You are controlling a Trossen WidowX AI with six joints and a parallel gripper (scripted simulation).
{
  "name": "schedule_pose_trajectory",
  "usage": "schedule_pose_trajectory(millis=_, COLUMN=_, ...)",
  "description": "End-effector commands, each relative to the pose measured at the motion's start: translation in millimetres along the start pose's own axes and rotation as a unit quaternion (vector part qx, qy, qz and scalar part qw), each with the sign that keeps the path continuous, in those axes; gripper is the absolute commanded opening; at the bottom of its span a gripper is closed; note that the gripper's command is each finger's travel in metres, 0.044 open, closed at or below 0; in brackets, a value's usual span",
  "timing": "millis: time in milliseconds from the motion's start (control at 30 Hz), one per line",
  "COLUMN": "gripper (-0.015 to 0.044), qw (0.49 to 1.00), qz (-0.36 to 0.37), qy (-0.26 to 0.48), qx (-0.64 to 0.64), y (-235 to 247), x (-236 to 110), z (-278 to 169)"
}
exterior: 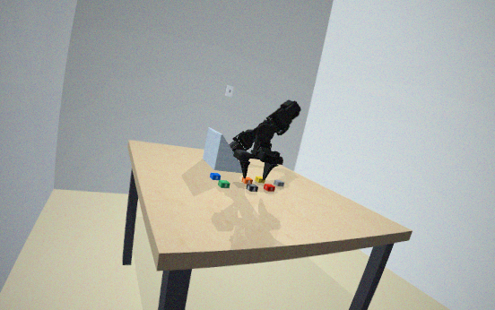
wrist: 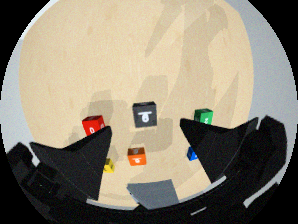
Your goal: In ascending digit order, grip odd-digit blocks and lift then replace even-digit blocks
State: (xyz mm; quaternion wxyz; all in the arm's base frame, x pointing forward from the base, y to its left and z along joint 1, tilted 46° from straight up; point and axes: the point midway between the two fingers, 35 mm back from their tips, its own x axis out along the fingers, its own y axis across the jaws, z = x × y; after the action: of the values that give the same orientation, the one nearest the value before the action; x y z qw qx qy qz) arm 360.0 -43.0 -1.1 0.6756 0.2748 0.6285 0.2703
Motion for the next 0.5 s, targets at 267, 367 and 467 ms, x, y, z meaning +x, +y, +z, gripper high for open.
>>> schedule_pose_trajectory(millis=267, gripper=0.04, qw=1.0, qz=-0.003, qy=0.004, qx=-0.002, y=143.8, x=-55.4, z=-39.7)
schedule_pose_trajectory(millis=367, gripper=0.04, qw=1.0, qz=-0.002, qy=0.005, qx=-0.002, y=184.3, x=-67.7, z=-65.7)
schedule_pose_trajectory(millis=467, gripper=0.04, qw=1.0, qz=0.001, qy=0.006, qx=-0.001, y=220.2, x=-77.9, z=-97.1)
